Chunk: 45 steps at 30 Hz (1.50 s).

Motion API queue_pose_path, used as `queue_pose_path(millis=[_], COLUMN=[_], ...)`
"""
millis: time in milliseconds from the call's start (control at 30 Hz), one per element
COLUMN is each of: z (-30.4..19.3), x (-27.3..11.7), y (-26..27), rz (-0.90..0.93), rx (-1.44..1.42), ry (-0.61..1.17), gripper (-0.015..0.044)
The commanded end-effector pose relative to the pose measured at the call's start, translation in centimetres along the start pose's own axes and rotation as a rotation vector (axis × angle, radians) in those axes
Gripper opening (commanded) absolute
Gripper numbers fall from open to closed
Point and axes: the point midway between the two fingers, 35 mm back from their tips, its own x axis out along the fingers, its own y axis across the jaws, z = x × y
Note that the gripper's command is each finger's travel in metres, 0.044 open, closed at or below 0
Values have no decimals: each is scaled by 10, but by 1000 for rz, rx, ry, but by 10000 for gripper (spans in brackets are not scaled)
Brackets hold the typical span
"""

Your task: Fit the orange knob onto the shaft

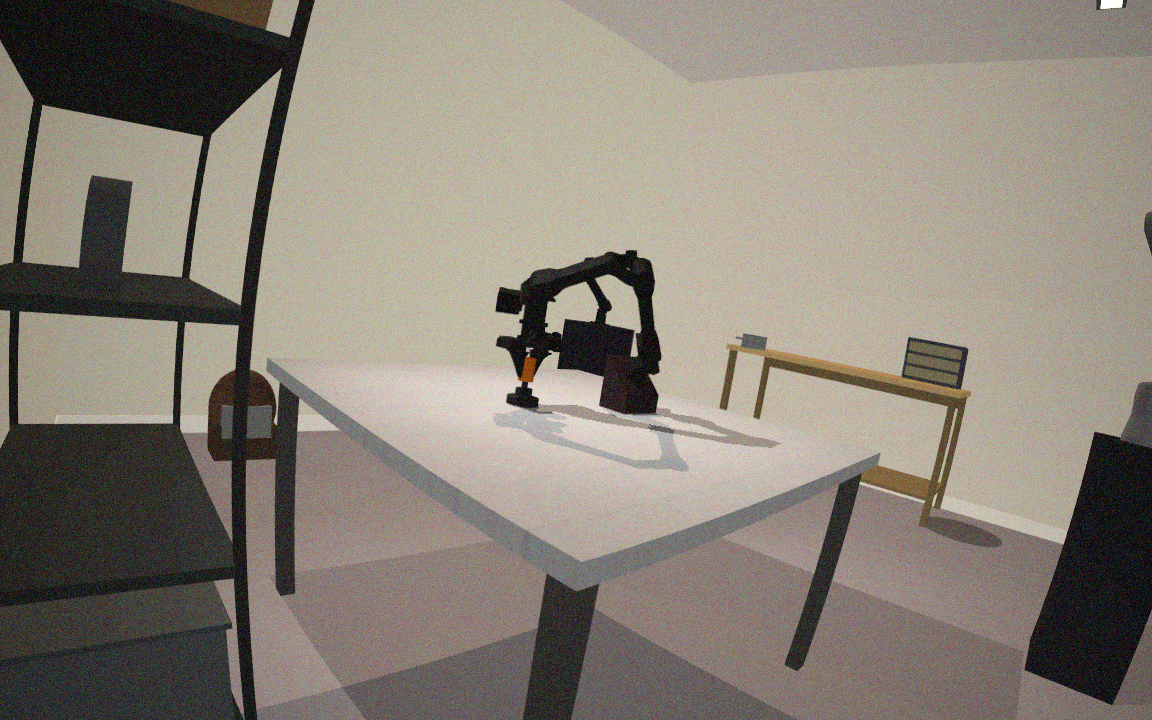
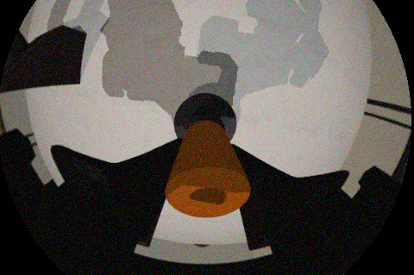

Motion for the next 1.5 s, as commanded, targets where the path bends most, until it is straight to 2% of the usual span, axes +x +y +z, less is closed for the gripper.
queue_pose_path(millis=[0, 1133, 1467], z=[-1, 1, -1], x=[-1, -2, -1], y=[-2, -2, -2], rz=[-4, -4, -3], rx=[-51, -51, -260], ry=[3, 3, 4], gripper=[0, 0, 0])
